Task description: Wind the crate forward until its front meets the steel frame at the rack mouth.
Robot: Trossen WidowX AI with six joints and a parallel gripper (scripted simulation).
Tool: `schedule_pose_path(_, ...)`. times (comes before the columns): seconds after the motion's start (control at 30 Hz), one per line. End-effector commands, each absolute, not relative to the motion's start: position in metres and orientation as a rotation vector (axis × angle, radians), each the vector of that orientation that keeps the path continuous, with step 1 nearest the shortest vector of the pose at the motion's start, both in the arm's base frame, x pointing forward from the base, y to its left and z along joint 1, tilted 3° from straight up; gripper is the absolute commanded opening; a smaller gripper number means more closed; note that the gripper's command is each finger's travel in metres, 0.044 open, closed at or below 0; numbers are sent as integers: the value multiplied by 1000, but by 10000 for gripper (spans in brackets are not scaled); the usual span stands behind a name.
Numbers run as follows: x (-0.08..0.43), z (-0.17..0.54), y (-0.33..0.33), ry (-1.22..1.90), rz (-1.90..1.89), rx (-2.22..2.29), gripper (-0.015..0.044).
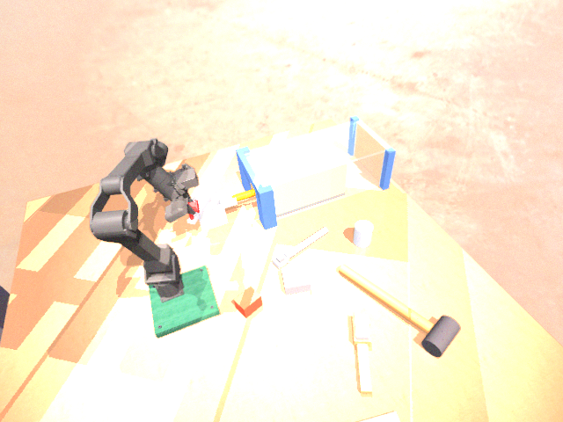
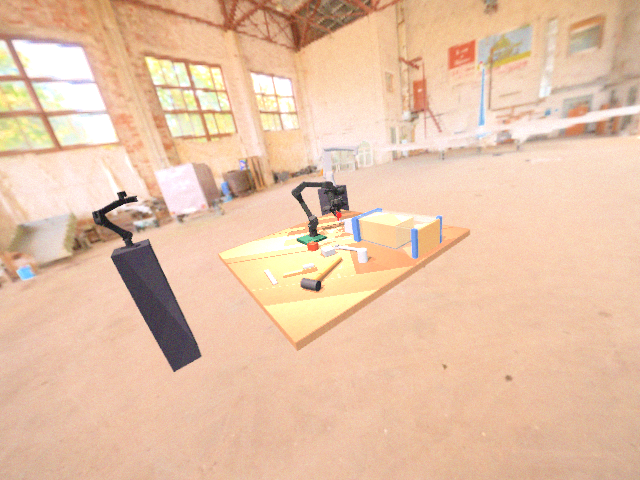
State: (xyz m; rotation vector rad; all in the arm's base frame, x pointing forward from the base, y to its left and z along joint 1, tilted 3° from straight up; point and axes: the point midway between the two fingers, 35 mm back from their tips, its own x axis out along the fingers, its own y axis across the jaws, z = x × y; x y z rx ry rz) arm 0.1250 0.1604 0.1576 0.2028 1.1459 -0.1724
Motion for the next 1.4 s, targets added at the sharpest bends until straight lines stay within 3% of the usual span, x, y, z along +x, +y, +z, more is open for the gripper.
schedule_pose_path(0.0, 134, 155, 155, 1127, -190, 197, 0)
schedule_pose_path(0.53, 143, 157, 149, 1143, -175, 193, 0)
schedule_pose_path(1.1, 143, 157, 148, 1143, -174, 192, 440)
schedule_pose_path(1.37, 143, 187, 148, 1145, -174, 193, 440)
